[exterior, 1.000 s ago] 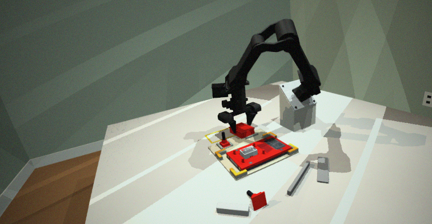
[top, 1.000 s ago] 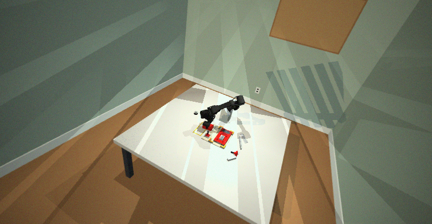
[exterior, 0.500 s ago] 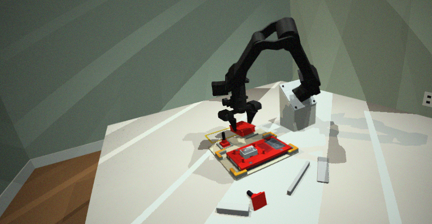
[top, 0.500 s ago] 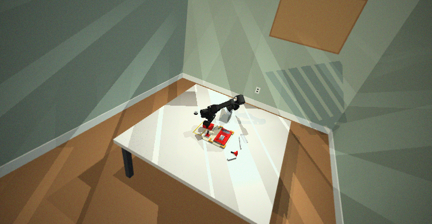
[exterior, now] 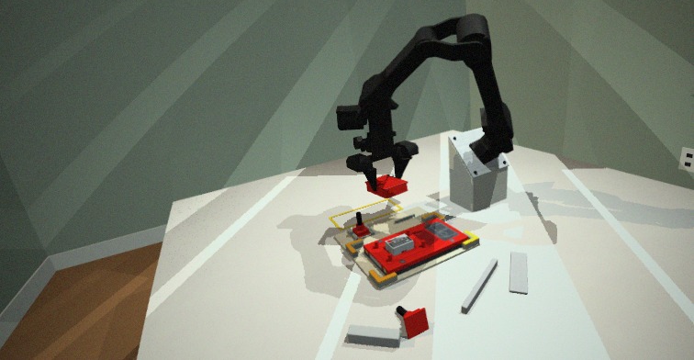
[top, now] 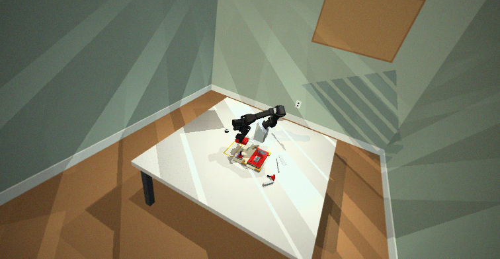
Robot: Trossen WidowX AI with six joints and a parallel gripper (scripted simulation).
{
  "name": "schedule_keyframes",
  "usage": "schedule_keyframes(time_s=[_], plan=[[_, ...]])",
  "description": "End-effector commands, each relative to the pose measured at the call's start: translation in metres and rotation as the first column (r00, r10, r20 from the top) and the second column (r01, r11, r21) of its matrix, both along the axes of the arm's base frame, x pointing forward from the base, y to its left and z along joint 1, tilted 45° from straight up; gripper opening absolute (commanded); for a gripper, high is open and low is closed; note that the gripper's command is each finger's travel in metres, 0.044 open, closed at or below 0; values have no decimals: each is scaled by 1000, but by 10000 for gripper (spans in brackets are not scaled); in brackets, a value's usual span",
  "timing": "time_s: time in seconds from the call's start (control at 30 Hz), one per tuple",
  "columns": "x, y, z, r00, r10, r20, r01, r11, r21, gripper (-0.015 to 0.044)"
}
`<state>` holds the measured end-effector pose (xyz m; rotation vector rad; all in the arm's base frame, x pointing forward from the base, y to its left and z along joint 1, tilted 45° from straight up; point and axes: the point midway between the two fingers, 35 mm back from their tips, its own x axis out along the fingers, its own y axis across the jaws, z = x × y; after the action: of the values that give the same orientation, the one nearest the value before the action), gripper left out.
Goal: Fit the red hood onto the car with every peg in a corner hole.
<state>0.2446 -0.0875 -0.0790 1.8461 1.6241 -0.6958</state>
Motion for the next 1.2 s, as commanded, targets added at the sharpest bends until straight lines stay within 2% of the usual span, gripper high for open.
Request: schedule_keyframes(time_s=[0.0, 0.37, 0.63, 0.87, 1.17], plan=[[-1, -13, 13, 1000, 7, 5, -7, 1000, -9, 0], [1, -15, 19, 999, 25, 25, -25, 1000, -14, 0], [29, 4, 48, 926, 293, 237, -267, 954, -136, 0], [59, 33, 84, 702, 548, 455, -461, 837, -295, 0], [86, 82, 135, 246, 759, 603, -573, 616, -541, 0]])
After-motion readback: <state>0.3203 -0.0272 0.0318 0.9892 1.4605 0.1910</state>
